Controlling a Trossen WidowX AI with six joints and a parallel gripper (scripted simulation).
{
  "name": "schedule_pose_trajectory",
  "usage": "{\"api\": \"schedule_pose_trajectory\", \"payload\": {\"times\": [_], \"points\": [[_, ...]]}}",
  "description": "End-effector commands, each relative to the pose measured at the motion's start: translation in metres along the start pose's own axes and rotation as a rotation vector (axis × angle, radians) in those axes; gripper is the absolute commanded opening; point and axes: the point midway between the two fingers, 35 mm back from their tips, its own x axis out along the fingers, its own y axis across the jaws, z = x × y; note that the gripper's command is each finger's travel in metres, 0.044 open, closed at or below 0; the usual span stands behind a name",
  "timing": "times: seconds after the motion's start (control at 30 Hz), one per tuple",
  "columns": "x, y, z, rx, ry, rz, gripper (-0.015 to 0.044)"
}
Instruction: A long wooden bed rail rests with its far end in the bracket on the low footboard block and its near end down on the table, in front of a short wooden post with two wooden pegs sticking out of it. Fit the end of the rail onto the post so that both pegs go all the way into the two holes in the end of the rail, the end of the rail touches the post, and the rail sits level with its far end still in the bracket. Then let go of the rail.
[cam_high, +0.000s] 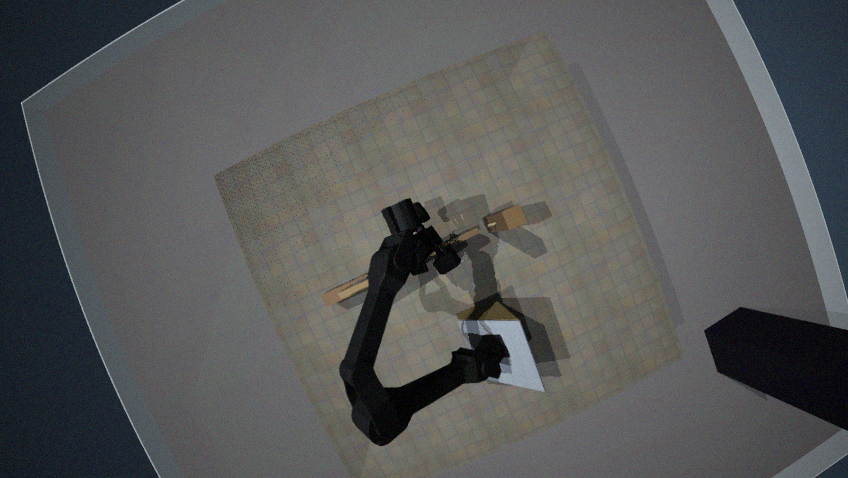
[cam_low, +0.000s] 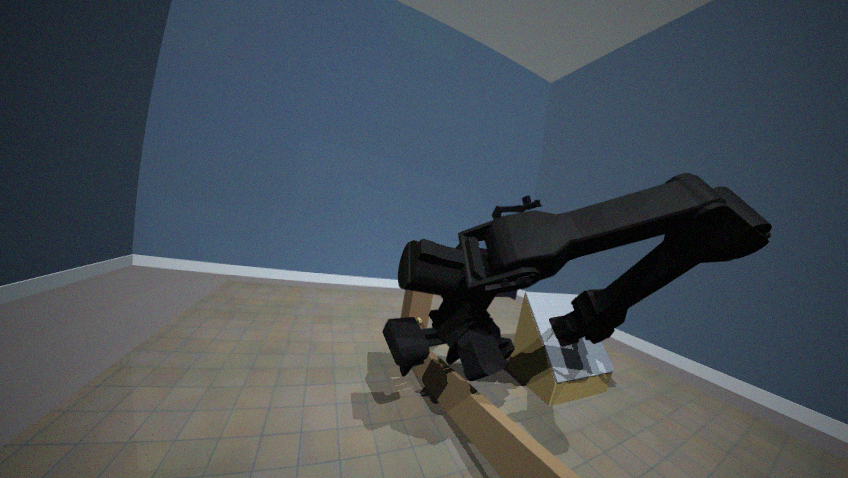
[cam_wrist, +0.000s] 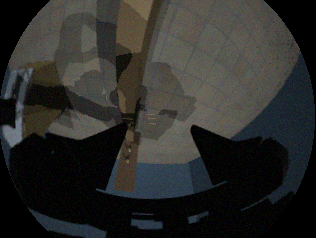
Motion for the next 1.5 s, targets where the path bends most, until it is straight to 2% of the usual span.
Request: {"api": "schedule_pose_trajectory", "payload": {"times": [0.0,0.07,0.13,0.4,1.47], "points": [[0.011,0.033,-0.035,0.104,-0.214,0.056,0.0440],[0.015,0.049,-0.049,0.168,-0.336,0.048,0.0440],[0.016,0.055,-0.053,0.193,-0.381,0.038,0.0440],[0.017,0.054,-0.053,0.193,-0.381,0.038,0.0440],[0.065,0.053,-0.034,0.193,-0.381,0.037,0.0440]]}}
